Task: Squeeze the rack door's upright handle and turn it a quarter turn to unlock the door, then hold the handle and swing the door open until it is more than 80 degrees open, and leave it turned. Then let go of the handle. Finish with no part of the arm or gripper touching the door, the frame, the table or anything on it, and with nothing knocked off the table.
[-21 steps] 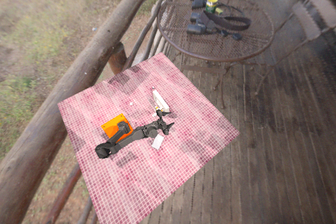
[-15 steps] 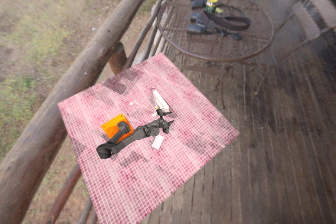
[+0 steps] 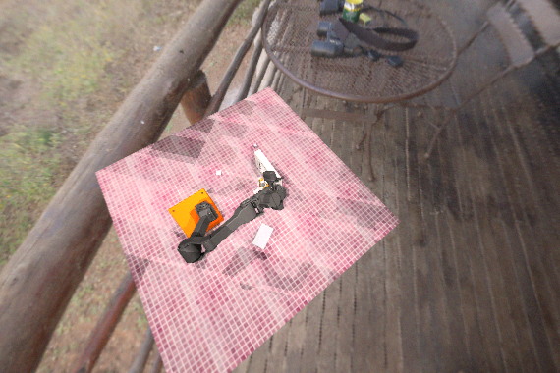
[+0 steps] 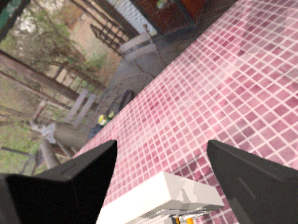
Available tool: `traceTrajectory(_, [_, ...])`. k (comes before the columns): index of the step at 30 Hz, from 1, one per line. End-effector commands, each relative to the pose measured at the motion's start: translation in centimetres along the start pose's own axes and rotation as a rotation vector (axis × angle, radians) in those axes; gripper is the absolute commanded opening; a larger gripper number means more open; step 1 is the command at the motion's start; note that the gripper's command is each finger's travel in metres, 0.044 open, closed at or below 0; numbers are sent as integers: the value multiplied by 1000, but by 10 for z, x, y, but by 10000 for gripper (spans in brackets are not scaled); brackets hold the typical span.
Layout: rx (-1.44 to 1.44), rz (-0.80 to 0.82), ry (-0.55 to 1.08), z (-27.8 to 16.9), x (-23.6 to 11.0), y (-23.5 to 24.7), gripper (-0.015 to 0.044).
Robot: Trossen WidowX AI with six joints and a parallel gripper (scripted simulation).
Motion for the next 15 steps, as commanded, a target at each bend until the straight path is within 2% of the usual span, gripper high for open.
traceTrajectory(1, [-5,-7,88,-9,9,7,298])
traceTrajectory(15, [-106,-51,440,-49,33,40,298])
Point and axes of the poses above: the point midway between the two fingers, 35 mm back from their tips, its own x axis out along the fingers, its own y axis across the jaws, z = x × y, the point moved 2 cm from there along -x, back along the fingers, and after that the axes turned 10 degrees about -x, right-handed, at the moved point
